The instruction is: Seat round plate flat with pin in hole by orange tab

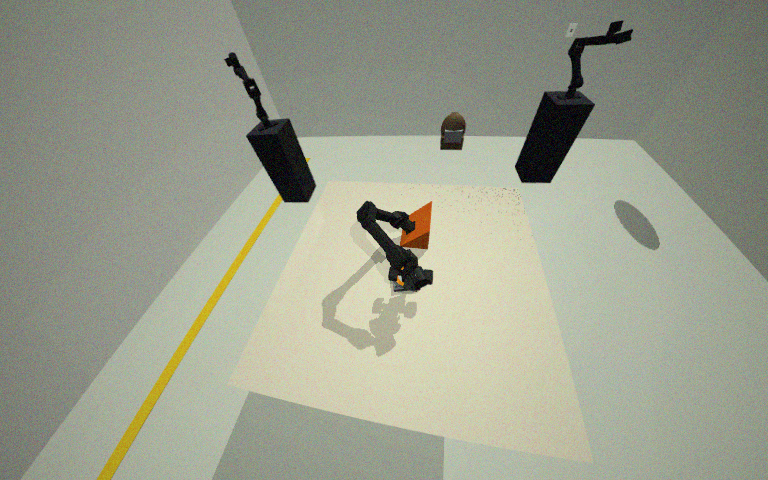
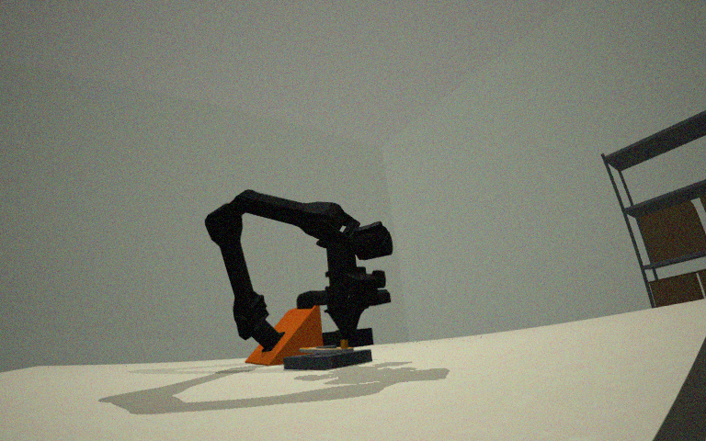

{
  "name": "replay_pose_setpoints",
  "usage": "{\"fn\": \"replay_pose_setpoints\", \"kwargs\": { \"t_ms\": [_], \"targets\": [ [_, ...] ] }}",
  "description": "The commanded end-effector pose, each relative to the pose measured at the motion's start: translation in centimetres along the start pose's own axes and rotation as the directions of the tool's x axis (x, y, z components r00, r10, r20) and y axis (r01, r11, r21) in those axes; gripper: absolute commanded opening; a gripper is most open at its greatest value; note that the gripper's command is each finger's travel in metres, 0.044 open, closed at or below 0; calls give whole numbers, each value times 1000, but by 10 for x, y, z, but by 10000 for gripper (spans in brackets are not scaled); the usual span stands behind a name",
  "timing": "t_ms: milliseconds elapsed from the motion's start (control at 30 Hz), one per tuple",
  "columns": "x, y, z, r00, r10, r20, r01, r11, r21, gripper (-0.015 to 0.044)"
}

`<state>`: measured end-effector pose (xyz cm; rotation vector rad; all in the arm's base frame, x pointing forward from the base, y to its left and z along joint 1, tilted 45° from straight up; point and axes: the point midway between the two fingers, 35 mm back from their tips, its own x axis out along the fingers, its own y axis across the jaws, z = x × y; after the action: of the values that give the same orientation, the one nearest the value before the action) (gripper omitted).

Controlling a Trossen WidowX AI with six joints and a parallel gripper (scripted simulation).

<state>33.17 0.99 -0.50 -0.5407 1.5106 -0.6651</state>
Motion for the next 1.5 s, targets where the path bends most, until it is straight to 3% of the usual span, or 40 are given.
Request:
{"fn": "replay_pose_setpoints", "kwargs": {
  "t_ms": [0,1467],
  "targets": [
    [0,-7,4,1000,-2,1,2,1000,7,0],
    [-4,-52,1,1000,-4,0,4,1000,6,0]
  ]
}}
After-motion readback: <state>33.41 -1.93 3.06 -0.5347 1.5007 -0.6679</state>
